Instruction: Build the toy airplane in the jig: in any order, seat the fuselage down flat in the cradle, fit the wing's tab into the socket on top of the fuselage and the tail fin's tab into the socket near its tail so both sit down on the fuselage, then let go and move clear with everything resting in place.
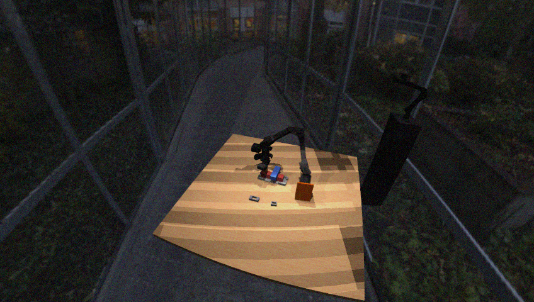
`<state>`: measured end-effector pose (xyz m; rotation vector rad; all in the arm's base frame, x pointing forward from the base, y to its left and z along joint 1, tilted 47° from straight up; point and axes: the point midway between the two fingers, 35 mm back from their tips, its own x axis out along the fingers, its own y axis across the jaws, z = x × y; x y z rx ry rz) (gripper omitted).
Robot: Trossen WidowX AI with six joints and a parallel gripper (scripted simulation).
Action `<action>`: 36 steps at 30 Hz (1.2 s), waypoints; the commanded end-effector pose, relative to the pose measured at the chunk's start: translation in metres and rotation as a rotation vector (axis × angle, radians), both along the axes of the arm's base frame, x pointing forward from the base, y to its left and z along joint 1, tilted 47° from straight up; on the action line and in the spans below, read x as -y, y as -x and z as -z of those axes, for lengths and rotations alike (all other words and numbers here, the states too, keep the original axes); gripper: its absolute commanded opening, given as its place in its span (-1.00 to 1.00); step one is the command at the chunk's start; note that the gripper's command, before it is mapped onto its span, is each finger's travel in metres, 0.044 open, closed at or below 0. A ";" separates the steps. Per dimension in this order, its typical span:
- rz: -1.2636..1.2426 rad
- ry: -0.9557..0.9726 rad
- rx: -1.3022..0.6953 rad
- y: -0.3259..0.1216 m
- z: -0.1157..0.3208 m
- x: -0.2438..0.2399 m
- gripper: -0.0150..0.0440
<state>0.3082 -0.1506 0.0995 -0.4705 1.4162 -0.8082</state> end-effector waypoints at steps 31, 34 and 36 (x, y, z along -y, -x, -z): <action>0.002 0.001 -0.004 0.002 0.006 0.007 0.31; 0.002 0.001 -0.004 0.002 0.006 0.007 0.39; 0.002 0.001 -0.004 0.002 0.006 0.007 0.39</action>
